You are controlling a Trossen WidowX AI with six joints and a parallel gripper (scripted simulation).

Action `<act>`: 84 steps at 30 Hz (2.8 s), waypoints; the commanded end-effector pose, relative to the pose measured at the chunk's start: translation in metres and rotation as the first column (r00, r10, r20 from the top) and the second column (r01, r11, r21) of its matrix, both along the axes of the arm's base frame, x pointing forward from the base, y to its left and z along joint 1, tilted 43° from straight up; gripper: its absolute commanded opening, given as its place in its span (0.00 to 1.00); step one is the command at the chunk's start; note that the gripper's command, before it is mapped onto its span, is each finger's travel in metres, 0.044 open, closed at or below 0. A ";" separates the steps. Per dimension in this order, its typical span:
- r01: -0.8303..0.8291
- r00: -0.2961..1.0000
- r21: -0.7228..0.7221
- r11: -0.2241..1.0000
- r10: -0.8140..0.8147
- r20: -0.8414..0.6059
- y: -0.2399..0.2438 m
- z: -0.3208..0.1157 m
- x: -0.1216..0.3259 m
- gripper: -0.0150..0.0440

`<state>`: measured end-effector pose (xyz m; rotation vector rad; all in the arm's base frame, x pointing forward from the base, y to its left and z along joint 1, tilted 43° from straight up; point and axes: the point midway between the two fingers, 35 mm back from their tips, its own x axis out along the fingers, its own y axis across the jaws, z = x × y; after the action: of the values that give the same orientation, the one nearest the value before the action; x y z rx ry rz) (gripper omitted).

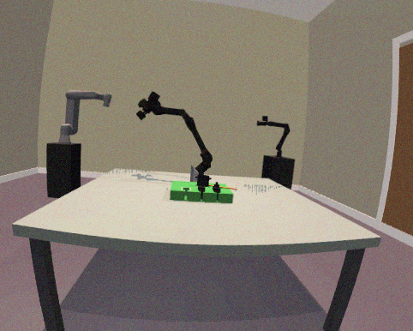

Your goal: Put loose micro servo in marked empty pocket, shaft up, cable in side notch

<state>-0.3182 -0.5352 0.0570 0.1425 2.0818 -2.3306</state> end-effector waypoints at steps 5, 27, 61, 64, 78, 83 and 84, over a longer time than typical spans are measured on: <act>-0.058 0.998 0.038 0.998 0.058 0.021 -0.010 -0.001 0.014 1.00; -0.627 0.778 0.348 0.697 0.535 0.329 -0.068 -0.020 0.182 1.00; -0.902 0.077 0.270 -0.338 0.489 0.869 0.047 -0.061 0.465 1.00; -0.877 0.026 0.227 -0.423 0.431 0.902 0.070 -0.063 0.484 1.00; -0.691 -0.137 -0.033 -0.722 0.087 0.987 0.194 -0.060 0.551 1.00; -0.606 -0.165 -0.149 -0.782 -0.060 0.984 0.245 -0.054 0.566 1.00; -0.588 -0.169 -0.173 -0.790 -0.090 0.982 0.255 -0.053 0.568 1.00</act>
<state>0.2453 -0.3085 0.0021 -0.5976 1.4143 0.5807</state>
